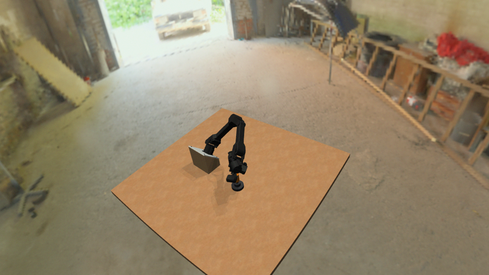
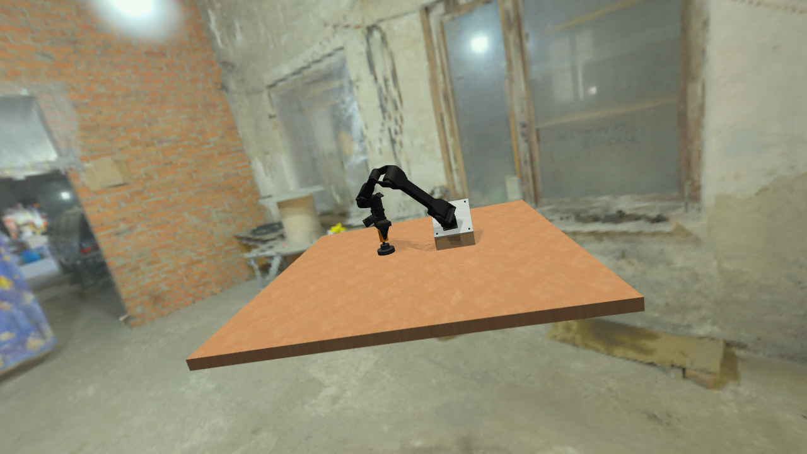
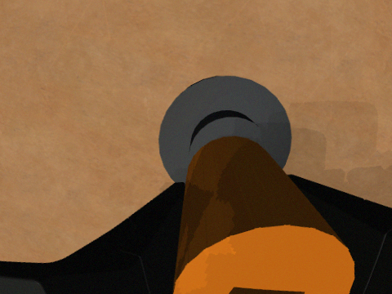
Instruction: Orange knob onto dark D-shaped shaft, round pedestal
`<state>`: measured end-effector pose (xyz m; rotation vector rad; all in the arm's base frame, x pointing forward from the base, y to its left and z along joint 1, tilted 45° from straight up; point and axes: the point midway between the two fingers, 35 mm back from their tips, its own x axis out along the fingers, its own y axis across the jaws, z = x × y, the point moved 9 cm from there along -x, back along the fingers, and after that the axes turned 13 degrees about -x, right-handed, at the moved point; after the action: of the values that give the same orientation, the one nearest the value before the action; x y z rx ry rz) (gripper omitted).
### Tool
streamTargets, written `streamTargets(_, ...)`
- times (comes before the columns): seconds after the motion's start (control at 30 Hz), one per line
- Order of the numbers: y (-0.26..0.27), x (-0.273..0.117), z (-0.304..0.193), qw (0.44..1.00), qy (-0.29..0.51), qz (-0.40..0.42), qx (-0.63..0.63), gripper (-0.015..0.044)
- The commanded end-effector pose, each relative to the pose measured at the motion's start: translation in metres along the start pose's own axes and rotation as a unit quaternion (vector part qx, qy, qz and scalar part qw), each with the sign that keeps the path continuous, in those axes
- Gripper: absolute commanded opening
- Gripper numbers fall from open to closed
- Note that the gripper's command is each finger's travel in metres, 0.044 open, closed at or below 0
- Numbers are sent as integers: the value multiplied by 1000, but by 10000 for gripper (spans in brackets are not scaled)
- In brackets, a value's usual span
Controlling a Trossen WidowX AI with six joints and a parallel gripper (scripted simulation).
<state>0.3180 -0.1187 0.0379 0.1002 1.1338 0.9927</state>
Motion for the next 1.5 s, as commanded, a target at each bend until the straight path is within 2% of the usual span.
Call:
streamTargets(0.0,1,1,0,1000,0,-1,-9,0)
streamTargets(0.47,-1,-4,1,1000,0,-2,-9,0)
streamTargets(0.73,-4,-3,4,993,0,-2,-114,0)
streamTargets(1.47,-5,-4,4,993,0,-2,-114,0)
